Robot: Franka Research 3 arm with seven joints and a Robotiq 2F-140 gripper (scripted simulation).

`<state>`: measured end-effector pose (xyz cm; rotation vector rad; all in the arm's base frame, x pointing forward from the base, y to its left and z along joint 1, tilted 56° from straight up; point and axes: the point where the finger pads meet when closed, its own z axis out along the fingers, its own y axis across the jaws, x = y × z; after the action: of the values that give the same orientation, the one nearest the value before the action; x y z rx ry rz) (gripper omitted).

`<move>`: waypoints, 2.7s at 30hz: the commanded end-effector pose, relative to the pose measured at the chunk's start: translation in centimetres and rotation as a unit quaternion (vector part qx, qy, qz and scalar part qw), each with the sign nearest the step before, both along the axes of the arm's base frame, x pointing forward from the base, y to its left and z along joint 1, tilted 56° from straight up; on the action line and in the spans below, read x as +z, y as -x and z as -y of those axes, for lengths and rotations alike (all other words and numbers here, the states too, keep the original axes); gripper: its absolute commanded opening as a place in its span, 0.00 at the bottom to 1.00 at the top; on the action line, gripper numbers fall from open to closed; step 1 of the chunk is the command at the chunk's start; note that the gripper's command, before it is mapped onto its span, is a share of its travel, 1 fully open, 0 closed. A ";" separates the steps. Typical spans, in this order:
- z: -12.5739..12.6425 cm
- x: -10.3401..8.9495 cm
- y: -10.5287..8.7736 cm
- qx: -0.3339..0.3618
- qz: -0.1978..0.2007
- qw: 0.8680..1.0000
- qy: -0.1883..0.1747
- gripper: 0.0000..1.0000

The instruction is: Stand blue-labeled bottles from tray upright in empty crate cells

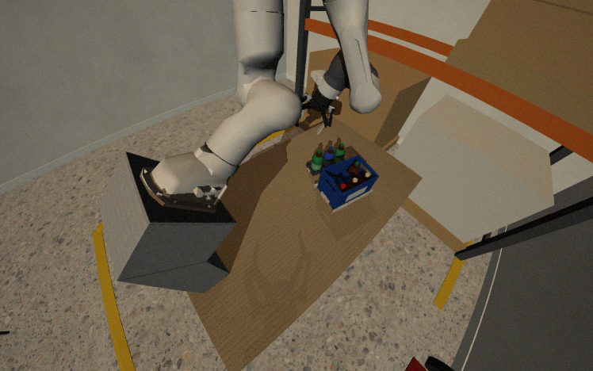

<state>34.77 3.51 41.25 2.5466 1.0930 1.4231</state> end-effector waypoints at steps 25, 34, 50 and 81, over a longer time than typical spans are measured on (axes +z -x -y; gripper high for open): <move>31.2 3.1 -15.7 -0.211 0.020 0.976 0.045 1.00; 31.3 3.1 -15.7 -0.211 0.020 0.976 0.045 1.00; 31.3 3.1 -15.7 -0.211 0.020 0.976 0.045 0.00; 26.3 11.0 -22.8 -0.208 0.139 0.967 0.046 0.00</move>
<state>53.90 -24.02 48.55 2.3866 0.5340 1.4177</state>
